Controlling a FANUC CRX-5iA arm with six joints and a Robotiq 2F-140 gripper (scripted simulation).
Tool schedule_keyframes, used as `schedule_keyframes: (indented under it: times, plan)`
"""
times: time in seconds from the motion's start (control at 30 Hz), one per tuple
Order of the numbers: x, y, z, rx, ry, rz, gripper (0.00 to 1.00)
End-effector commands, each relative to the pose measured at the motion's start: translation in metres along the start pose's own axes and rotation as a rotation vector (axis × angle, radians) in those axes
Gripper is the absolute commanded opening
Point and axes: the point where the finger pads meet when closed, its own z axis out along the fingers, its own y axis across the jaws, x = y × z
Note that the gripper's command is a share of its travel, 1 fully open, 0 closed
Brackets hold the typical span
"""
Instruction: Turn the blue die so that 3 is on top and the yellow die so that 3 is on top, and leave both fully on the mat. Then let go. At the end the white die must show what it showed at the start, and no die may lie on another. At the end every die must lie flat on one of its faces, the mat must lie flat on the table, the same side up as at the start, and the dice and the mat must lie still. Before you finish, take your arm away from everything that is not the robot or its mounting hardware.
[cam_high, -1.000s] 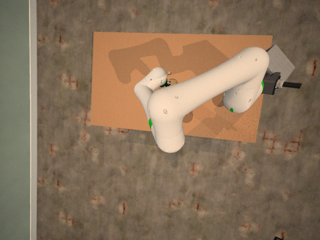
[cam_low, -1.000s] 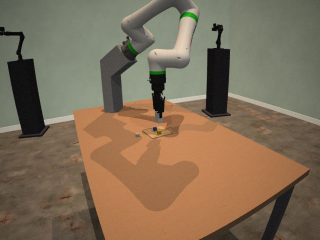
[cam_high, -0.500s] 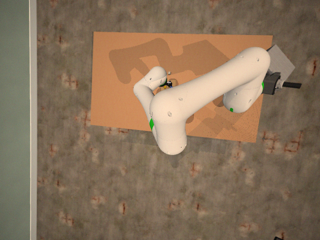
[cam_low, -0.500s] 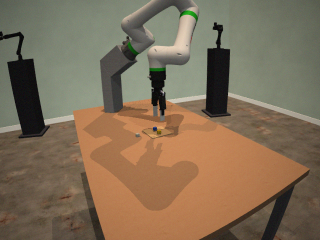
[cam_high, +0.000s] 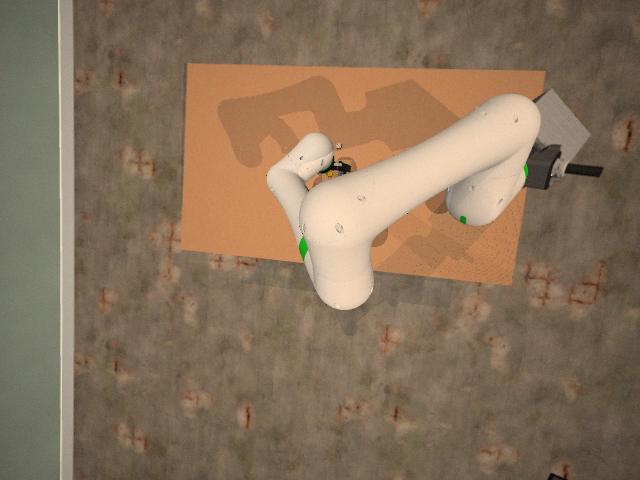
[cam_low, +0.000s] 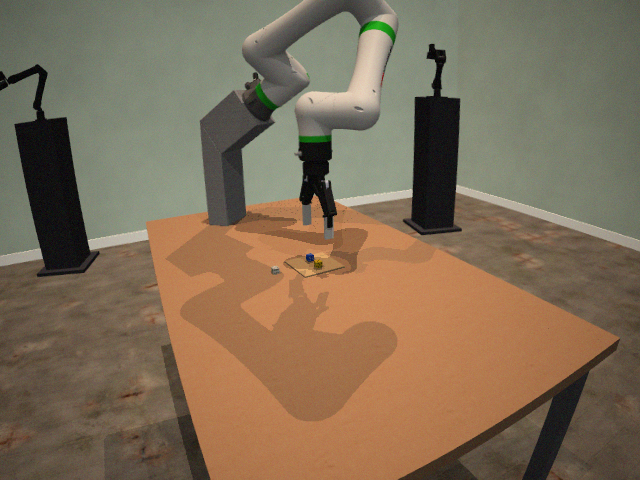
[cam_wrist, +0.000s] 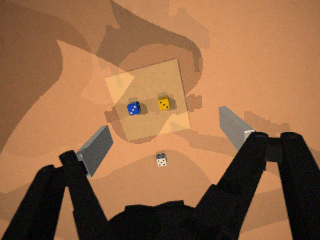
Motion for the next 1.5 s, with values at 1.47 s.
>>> schedule_keyframes:
  times: [1.47]
  plan:
    - [0.0,0.0,-0.071,0.0,0.0,0.0,1.0]
